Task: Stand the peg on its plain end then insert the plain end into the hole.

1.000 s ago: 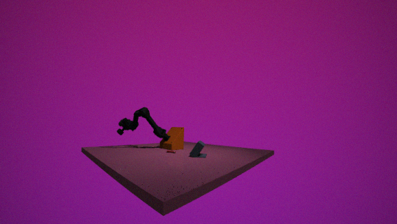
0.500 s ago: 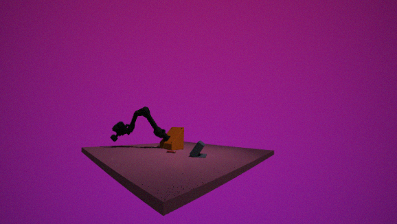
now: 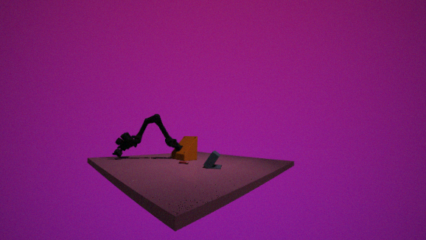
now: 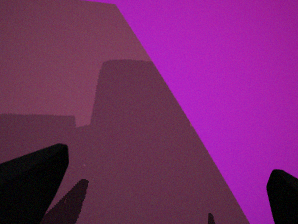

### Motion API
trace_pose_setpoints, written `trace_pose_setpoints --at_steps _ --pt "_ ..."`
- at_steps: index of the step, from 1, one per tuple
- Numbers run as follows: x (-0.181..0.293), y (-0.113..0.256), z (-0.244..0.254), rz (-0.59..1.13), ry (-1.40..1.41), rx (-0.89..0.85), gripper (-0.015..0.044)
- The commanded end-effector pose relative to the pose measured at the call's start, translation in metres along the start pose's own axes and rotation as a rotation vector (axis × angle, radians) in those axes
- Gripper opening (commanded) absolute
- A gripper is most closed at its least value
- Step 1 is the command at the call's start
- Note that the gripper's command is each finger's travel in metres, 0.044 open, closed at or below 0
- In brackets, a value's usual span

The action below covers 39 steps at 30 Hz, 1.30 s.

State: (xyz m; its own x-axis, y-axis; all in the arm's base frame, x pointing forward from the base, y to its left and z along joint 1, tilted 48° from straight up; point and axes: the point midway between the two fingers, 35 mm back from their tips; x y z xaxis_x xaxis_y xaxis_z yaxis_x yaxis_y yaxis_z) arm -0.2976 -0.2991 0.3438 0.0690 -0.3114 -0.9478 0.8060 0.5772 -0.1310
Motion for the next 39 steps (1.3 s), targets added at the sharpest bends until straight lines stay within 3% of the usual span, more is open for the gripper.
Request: trace_pose_setpoints --at_steps 1,14,39 --pt "0.002 0.007 0.029 0.021 -0.022 -0.063 0.044" --pt "0.01 0.041 0.114 0.096 -0.075 -0.267 0.044" --pt "0.018 0.129 0.228 0.233 -0.117 -0.591 0.044"
Point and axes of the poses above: the point midway between the two fingers, 35 mm back from their tips, its own y axis back along the fingers, its own z axis across the jaws, x = y × z, and after that the axes turned 13 degrees about -y, right-handed
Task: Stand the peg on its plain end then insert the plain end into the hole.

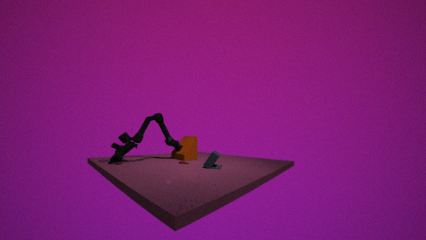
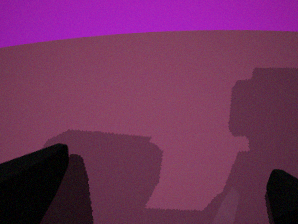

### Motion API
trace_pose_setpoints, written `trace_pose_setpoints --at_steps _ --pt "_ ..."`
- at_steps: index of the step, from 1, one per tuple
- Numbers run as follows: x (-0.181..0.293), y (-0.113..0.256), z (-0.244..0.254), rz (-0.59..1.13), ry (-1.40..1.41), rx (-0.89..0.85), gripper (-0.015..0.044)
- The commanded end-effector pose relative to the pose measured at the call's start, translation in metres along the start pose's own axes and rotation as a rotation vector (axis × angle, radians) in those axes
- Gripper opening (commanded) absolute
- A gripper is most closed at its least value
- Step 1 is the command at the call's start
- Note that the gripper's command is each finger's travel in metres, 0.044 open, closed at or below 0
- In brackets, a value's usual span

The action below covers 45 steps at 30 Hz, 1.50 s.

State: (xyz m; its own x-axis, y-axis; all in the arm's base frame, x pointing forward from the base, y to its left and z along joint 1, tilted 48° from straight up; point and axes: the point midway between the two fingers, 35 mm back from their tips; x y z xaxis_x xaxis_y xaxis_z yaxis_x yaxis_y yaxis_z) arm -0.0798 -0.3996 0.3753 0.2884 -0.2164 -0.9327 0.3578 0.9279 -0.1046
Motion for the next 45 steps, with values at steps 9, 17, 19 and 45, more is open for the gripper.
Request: trace_pose_setpoints --at_steps 9,17,19,45 --pt "0.026 0.02 0.069 0.104 0.035 -0.169 0.044" --pt "0.046 0.041 0.113 0.178 0.082 -0.288 0.044" --pt "0.052 0.048 0.125 0.198 0.096 -0.32 0.044" --pt "0.154 0.174 0.235 0.508 0.398 -0.691 0.044"
Point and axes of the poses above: the point midway between the two fingers, 35 mm back from their tips, its own y axis back along the fingers, its own z axis across the jaws, x = y × z, and after that the axes turned 13 degrees about -y, right-handed
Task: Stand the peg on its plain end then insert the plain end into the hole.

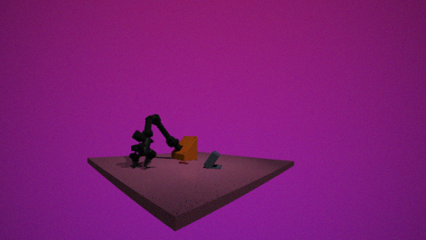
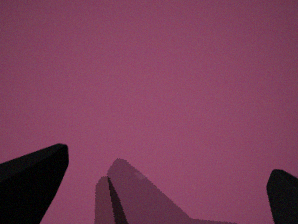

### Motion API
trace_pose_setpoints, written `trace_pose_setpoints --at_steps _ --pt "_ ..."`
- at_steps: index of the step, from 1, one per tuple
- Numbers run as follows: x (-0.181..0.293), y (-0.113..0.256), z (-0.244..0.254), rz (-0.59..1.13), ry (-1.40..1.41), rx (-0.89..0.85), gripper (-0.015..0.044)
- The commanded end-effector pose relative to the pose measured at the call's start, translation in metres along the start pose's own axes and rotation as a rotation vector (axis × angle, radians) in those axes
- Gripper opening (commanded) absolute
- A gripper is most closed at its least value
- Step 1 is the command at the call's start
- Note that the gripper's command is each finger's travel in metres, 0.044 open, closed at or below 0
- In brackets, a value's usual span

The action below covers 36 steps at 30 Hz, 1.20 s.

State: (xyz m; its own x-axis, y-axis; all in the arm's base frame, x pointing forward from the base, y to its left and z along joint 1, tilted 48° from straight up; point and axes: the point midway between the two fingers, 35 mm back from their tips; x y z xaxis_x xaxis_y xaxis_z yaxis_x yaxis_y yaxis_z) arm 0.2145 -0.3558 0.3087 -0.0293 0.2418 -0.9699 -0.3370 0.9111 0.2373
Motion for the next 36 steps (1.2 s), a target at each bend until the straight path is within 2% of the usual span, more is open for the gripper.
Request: trace_pose_setpoints --at_steps 1,16,27,36 --pt "0.02 0.003 0.029 0.059 0.083 -0.05 0.044" --pt "0.118 0.028 0.098 0.352 0.333 -0.128 0.044" --pt "0.193 0.072 0.126 0.556 0.616 -0.147 0.044" --pt "0.237 0.114 0.133 0.659 0.884 -0.146 0.044"
Point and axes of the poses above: the point midway between the two fingers, 35 mm back from their tips, its own y axis back along the fingers, its own z axis across the jaws, x = y × z, and after that the axes turned 13 degrees about -y, right-handed
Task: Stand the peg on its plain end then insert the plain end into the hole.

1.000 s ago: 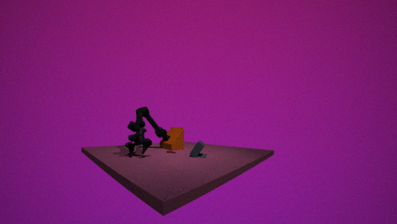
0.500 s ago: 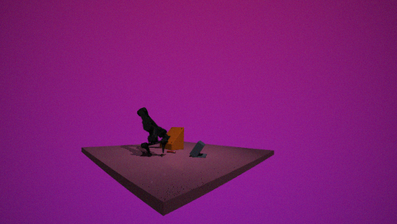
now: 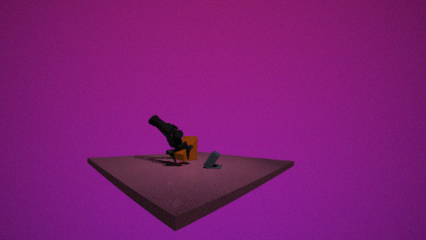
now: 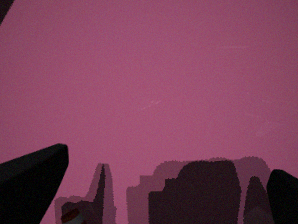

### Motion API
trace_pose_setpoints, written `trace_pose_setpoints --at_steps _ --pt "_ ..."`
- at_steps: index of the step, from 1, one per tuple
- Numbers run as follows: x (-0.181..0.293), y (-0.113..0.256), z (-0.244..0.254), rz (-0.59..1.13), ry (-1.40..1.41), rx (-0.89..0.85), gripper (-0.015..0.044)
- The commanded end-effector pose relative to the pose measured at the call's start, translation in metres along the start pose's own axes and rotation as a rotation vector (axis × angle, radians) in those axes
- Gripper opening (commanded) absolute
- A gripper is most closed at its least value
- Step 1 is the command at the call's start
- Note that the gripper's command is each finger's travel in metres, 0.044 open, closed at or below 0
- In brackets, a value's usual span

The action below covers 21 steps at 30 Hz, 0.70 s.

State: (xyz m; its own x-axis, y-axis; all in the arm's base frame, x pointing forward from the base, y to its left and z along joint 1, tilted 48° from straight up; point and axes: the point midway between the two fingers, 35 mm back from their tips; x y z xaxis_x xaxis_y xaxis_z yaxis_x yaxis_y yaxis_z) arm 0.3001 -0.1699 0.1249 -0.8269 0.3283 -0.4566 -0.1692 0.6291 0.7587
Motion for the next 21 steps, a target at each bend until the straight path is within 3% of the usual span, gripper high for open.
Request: trace_pose_setpoints --at_steps 1,21 --pt "0.021 0.006 0.02 0.062 0.131 0.029 0.044" --pt "0.081 0.04 0.062 0.177 0.644 0.197 0.044"
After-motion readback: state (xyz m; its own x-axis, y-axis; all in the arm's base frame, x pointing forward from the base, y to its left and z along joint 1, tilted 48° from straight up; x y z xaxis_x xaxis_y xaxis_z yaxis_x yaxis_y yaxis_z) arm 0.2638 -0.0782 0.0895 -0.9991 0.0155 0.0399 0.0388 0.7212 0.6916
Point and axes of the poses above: the point midway between the two fingers, 35 mm back from their tips, its own y axis back along the fingers, its own z axis across the jaws, x = y × z, and after that the axes turned 13 degrees about -y, right-handed
